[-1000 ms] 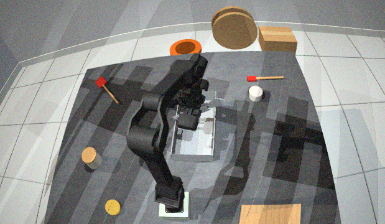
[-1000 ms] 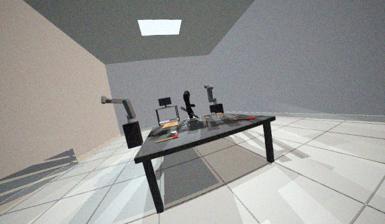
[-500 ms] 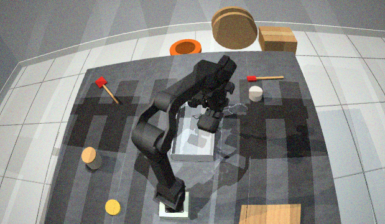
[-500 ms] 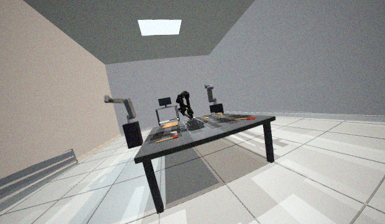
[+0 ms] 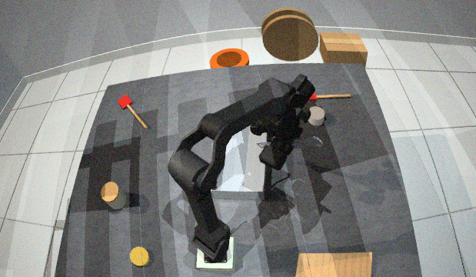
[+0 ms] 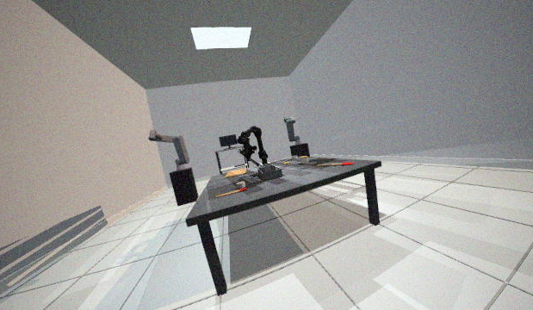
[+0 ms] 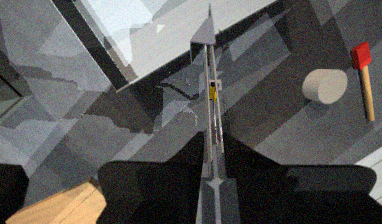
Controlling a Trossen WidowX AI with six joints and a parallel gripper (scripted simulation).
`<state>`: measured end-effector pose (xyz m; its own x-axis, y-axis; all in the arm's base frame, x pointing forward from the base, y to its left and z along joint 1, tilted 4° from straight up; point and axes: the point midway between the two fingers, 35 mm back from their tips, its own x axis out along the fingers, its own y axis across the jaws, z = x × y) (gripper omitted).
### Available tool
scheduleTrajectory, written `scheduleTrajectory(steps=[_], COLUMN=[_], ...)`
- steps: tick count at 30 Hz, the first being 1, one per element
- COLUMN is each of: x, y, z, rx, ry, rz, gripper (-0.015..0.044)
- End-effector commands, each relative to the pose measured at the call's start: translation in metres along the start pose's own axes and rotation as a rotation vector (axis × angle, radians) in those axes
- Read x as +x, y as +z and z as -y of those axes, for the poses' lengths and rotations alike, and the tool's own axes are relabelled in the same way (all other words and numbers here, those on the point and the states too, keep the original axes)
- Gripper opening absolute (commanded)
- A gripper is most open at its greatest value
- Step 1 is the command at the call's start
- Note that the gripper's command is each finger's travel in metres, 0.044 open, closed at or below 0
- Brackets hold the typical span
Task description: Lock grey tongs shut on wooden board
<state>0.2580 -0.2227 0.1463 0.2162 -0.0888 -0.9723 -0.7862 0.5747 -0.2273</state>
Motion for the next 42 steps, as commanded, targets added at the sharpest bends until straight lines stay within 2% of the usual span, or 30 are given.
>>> scheduleTrajectory(steps=[1, 10, 32, 42], x=[-0.002, 0.002, 0.016, 0.013], y=[-0.011, -0.034, -0.159, -0.186], z=[0.003, -0.002, -0.055, -0.070], rx=[0.016, 0.045, 0.178, 0.237], ry=[-0.011, 0.013, 0.152, 0.157], rz=[-0.011, -0.022, -0.043, -0.050], gripper=[-0.0150, -0.0150, -0.0150, -0.0150])
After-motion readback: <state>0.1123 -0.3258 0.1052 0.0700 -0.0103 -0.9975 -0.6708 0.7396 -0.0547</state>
